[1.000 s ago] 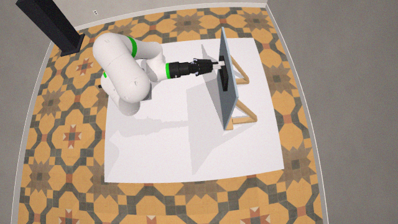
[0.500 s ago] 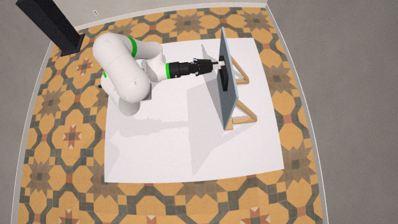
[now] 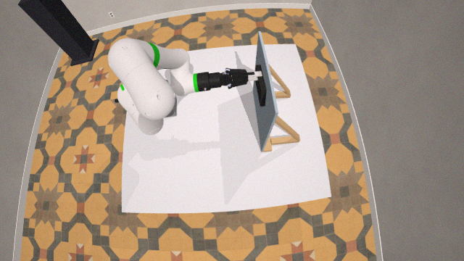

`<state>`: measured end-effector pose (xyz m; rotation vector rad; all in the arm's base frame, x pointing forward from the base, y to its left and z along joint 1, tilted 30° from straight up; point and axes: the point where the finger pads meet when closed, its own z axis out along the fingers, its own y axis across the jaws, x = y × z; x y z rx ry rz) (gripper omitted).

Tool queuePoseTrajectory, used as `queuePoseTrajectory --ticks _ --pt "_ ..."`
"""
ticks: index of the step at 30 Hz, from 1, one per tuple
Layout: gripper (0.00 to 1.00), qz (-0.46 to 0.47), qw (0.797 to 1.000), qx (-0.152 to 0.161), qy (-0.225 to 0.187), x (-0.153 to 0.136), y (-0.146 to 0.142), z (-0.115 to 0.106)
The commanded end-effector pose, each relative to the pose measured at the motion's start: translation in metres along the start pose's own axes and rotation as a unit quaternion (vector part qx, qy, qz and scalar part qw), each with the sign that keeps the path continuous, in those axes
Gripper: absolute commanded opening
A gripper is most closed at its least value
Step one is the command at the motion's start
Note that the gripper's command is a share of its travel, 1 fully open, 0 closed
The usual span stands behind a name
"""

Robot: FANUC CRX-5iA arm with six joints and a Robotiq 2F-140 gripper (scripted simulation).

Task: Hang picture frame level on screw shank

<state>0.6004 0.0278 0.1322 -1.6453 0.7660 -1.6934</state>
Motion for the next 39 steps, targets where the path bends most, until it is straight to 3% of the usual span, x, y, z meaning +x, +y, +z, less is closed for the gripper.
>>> queuePoseTrajectory --ticks 1,39 --pt "0.00 0.002 1.000 0.000 0.000 0.0002 -0.0002 0.0001" --pt "0.00 0.072 0.997 0.000 0.003 0.0079 -0.0003 0.0001"
